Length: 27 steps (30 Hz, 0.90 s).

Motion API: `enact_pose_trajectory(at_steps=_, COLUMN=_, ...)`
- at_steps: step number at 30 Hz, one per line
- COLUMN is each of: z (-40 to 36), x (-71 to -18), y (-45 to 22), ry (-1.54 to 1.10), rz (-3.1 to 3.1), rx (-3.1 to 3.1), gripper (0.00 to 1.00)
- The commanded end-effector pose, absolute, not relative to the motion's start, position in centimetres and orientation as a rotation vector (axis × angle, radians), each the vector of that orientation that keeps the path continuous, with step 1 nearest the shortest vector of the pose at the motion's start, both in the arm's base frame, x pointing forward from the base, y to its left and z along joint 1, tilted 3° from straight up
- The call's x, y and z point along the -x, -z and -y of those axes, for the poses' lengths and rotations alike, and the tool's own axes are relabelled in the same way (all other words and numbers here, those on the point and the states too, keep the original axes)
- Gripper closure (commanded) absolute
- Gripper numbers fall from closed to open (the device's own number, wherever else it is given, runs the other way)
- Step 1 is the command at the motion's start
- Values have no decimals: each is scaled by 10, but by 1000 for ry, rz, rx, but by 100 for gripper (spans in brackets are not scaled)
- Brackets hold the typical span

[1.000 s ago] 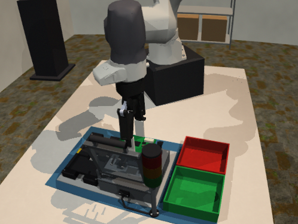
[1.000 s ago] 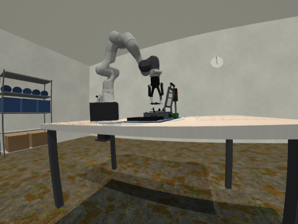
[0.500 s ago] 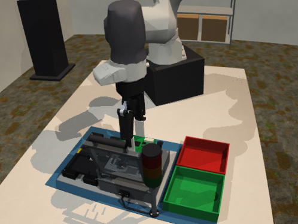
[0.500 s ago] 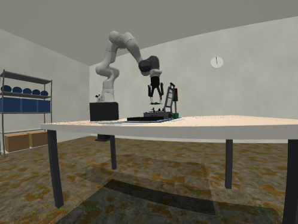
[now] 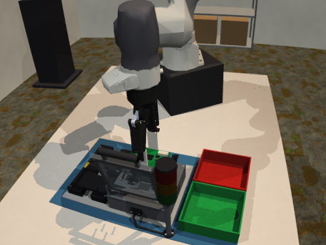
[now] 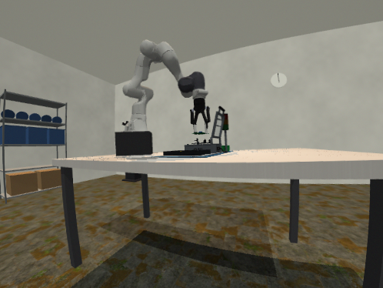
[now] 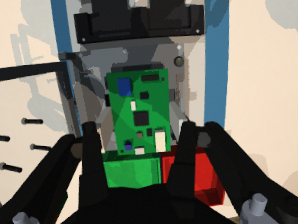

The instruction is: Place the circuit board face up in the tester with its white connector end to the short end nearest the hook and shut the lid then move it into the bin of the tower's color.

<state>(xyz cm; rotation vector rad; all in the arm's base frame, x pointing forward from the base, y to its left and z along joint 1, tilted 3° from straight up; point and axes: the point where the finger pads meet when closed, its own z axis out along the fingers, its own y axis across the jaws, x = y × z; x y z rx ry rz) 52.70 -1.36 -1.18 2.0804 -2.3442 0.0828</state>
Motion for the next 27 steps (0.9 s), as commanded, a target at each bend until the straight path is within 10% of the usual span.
enact_pose_trajectory(at_steps=1, z=12, x=-527, y=12, ry=-83, rz=2330, rx=-2094, gripper=54)
enact_pose_trajectory(at_steps=27, z=14, x=-528, y=44, ry=-83, rz=2330, rx=-2094, gripper=54)
